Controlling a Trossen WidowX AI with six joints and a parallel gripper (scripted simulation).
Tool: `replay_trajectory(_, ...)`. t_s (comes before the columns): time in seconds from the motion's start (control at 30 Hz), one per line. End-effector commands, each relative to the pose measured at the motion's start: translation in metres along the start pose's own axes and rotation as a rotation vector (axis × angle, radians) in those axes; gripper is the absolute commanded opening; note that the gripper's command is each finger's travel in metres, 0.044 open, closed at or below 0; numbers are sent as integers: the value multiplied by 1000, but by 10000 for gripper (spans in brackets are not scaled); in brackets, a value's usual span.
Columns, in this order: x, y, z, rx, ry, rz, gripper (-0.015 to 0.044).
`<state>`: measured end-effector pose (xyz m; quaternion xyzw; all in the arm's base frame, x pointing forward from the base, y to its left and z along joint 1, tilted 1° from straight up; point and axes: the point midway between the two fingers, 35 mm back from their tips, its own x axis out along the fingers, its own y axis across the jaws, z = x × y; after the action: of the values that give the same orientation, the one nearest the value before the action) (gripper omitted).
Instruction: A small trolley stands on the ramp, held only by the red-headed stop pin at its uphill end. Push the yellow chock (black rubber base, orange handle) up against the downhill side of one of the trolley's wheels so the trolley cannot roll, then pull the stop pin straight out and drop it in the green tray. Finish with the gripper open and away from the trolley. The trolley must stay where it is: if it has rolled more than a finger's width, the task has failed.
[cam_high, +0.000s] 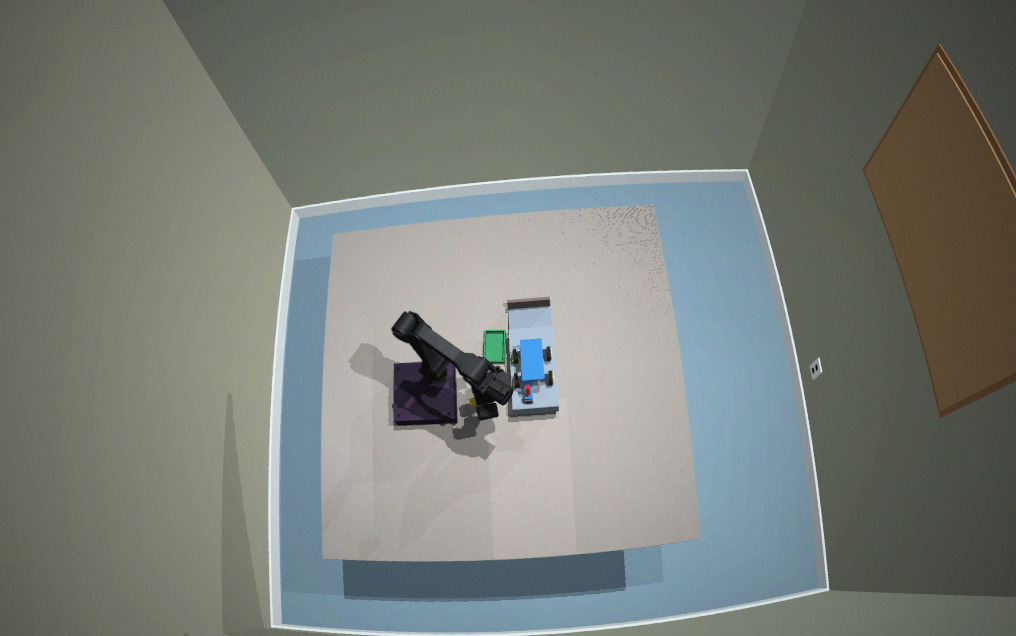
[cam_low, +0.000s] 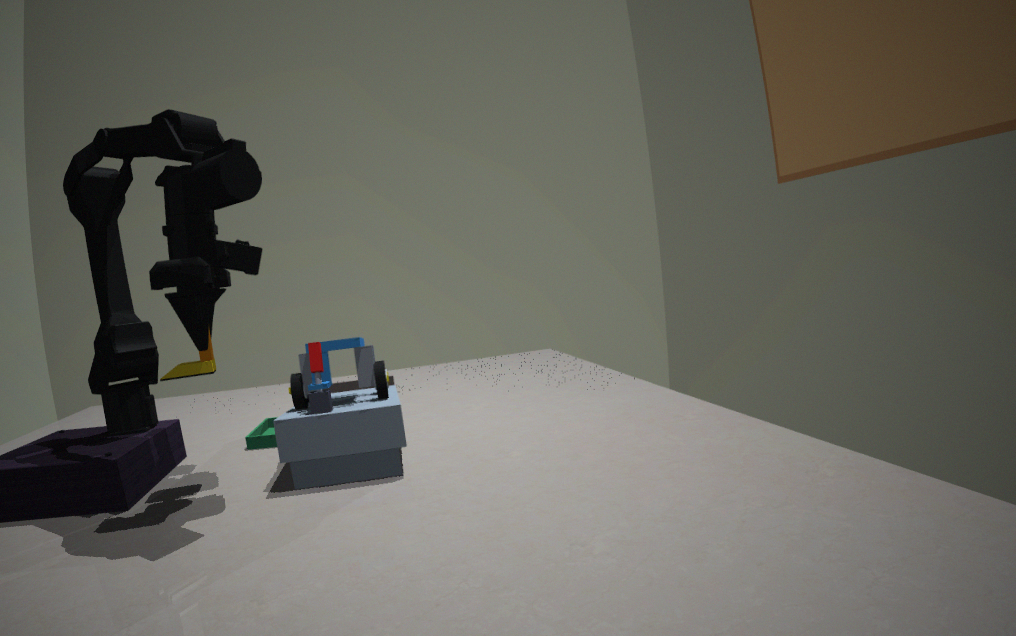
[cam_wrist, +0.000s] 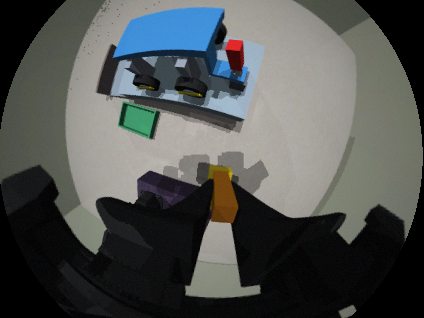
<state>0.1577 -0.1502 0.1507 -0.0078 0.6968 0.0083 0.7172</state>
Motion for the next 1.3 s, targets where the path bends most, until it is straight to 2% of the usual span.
replay_trajectory(0.0,0,0,0,-113,3,-1,0)
replay_trajectory(1.27,0,0,-1,-1344,3,-6,0)
